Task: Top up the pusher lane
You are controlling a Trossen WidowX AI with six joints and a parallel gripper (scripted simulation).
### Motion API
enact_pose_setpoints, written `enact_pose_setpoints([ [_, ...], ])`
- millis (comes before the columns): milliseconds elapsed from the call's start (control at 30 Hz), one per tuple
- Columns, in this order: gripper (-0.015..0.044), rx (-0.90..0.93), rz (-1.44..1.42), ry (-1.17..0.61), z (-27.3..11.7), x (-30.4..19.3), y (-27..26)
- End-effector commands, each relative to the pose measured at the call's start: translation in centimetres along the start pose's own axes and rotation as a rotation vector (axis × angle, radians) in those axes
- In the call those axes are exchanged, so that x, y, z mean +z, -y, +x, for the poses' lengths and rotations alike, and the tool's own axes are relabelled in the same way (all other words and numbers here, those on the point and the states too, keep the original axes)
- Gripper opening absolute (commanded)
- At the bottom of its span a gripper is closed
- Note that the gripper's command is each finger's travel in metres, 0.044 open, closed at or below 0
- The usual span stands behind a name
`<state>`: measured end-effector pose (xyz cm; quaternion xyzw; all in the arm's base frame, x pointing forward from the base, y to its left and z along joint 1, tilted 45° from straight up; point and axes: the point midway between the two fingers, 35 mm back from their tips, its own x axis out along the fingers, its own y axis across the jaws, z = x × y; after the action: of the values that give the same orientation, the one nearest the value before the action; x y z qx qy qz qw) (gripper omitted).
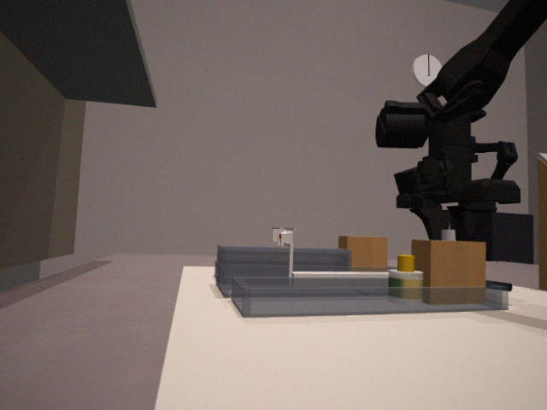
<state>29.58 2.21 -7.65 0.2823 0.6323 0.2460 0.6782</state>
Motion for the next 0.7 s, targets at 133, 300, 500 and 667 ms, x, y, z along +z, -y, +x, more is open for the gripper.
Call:
enact_pose_setpoints([
  [133,0.0000,0.005,0.004,0.005,0.10,0.33,-0.01],
  [300,0.0000,0.005,0.004,0.005,0.11,0.54,0.00],
  [500,0.0000,0.005,0.004,0.006,0.13,0.79,0.00],
  [667,0.0000,0.005,0.004,0.006,0.14,1.00,0.01],
])
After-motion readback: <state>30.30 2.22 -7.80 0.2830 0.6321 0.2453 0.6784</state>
